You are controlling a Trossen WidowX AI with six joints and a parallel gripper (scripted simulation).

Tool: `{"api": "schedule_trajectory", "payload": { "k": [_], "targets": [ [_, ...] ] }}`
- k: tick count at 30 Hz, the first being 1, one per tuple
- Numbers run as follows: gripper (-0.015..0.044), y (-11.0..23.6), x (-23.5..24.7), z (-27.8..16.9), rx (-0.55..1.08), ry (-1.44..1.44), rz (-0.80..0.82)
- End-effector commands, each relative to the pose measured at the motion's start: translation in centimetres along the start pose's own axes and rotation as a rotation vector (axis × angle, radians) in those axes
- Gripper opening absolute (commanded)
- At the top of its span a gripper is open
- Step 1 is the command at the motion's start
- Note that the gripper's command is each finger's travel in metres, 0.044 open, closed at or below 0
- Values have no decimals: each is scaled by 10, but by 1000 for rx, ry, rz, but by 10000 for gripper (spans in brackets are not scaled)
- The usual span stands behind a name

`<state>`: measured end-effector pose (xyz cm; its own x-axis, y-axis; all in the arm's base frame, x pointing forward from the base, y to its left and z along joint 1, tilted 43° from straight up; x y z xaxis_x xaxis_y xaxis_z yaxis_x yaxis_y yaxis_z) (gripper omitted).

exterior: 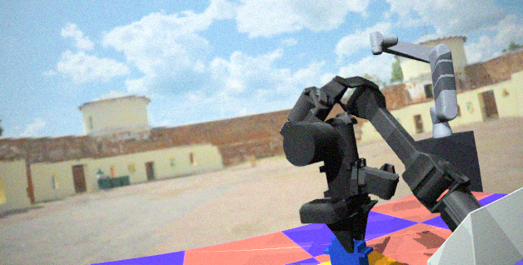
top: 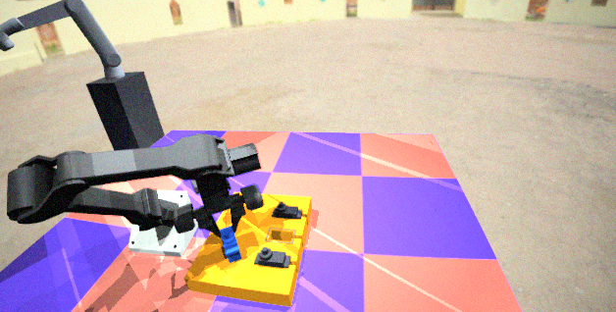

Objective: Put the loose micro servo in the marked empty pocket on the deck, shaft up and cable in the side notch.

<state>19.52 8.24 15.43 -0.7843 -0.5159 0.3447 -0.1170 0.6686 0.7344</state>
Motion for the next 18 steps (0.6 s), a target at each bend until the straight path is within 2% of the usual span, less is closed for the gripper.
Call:
{"api": "schedule_trajectory", "payload": {
  "k": [1,6,18],
  "targets": [
    [0,7,0,0,3,0,-1],
    [0,28,4,0,3,1,-1],
    [0,29,5,-1,3,1,0]
  ]
}}
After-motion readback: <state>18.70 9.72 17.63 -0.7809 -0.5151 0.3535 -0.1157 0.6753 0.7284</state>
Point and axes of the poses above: the point midway between the two fingers, 35 mm back from their tips, its own y axis back along the fingers, its own x axis across the jaws, z = x × y, the point moved 10 cm from there along y, back along the fingers, and after that the axes turned 2 degrees about y, right-handed, at the moved point
